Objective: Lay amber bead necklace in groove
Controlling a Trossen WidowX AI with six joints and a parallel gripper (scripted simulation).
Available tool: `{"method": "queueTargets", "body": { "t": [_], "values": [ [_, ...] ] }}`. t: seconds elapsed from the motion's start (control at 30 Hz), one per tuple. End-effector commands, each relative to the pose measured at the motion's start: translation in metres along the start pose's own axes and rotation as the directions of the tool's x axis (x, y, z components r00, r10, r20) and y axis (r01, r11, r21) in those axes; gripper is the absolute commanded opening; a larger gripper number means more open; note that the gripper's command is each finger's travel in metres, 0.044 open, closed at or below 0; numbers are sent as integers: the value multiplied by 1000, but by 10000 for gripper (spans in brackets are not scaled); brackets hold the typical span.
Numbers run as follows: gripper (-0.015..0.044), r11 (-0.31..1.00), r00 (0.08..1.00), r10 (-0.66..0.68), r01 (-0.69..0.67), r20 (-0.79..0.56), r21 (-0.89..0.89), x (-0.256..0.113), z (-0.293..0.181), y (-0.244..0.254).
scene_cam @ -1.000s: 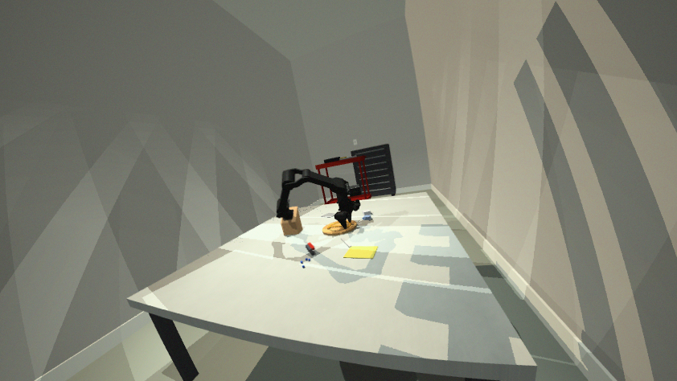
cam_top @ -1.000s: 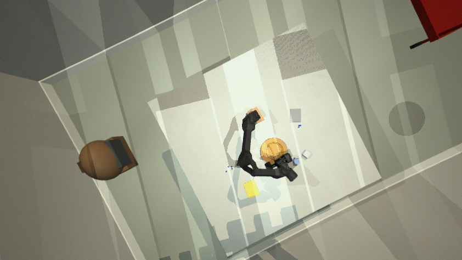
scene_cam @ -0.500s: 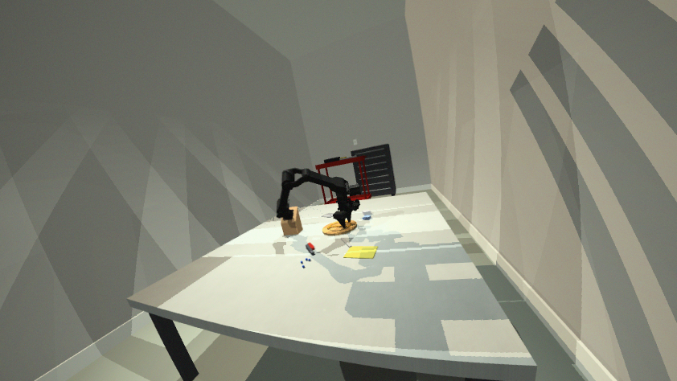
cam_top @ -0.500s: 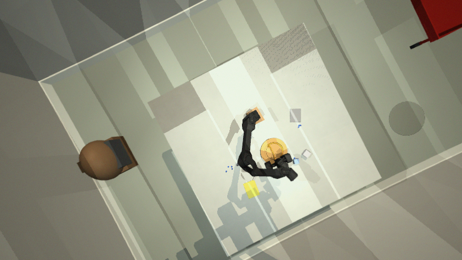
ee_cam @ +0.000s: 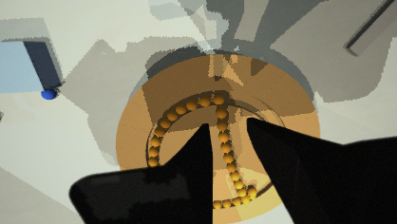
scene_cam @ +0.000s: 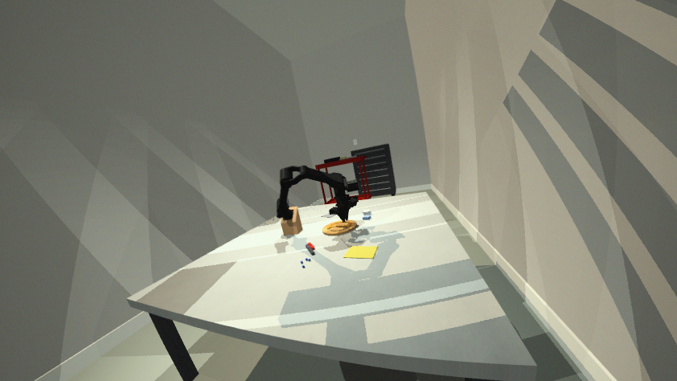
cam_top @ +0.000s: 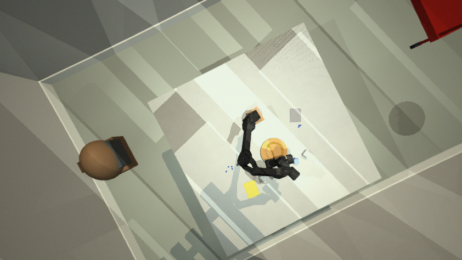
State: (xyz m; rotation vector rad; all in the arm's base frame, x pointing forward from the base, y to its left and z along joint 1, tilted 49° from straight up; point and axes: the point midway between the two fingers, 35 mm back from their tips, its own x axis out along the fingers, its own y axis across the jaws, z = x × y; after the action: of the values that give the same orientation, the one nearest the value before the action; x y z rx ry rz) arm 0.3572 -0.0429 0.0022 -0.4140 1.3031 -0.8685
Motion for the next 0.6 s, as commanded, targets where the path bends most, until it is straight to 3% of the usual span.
{"method": "queueTargets", "body": {
  "t": [0.0,0.57],
  "values": [
    [120,1000,1000,1,-1,3,-2,-1,0,1],
    [120,1000,1000,0,0,-1,-2,25,-1,1]
  ]
}}
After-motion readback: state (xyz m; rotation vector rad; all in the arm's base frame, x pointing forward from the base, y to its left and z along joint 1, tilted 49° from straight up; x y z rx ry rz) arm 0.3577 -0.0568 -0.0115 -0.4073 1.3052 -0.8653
